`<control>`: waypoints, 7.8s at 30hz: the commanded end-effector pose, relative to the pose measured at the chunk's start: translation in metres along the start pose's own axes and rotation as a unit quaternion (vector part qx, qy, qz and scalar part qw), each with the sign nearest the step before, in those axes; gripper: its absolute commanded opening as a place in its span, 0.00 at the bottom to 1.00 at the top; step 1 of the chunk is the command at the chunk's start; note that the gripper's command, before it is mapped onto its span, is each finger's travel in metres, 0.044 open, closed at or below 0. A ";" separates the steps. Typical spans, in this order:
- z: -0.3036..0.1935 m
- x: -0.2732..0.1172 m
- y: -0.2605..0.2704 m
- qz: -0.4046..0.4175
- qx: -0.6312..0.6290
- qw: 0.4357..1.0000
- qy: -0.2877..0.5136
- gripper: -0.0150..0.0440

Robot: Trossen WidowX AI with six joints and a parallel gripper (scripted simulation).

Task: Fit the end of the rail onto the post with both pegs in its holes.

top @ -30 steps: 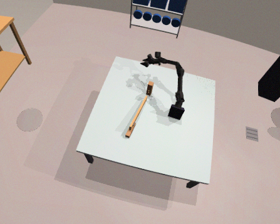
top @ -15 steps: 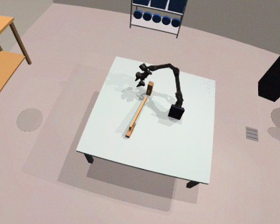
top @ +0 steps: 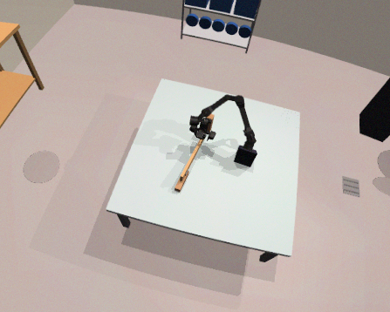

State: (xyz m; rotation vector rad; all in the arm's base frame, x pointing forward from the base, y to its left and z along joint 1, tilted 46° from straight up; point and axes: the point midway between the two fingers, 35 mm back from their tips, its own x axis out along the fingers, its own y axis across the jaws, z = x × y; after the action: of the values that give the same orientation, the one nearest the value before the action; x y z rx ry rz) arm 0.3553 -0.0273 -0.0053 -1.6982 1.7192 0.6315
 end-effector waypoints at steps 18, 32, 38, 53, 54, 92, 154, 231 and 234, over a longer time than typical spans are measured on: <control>-0.004 0.023 -0.001 0.000 -0.016 1.000 0.020 1.00; -0.005 0.046 -0.001 0.000 -0.016 1.000 0.020 1.00; -0.006 0.055 0.000 0.000 -0.016 1.000 0.021 1.00; -0.008 0.071 0.001 0.000 -0.016 1.000 0.022 0.82; -0.008 0.071 0.001 0.000 -0.016 1.000 0.022 0.78; -0.007 0.066 0.001 0.000 -0.016 1.000 0.022 0.25; -0.006 0.035 -0.003 0.000 -0.016 1.000 0.021 0.25; -0.005 0.029 -0.001 0.000 -0.016 1.000 0.021 0.25; -0.005 0.029 -0.001 0.000 -0.016 1.000 0.021 0.25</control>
State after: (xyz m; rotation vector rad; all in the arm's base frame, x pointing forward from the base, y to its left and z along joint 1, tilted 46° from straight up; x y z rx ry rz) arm 0.3557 -0.0547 -0.0239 -1.7402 1.7594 0.6295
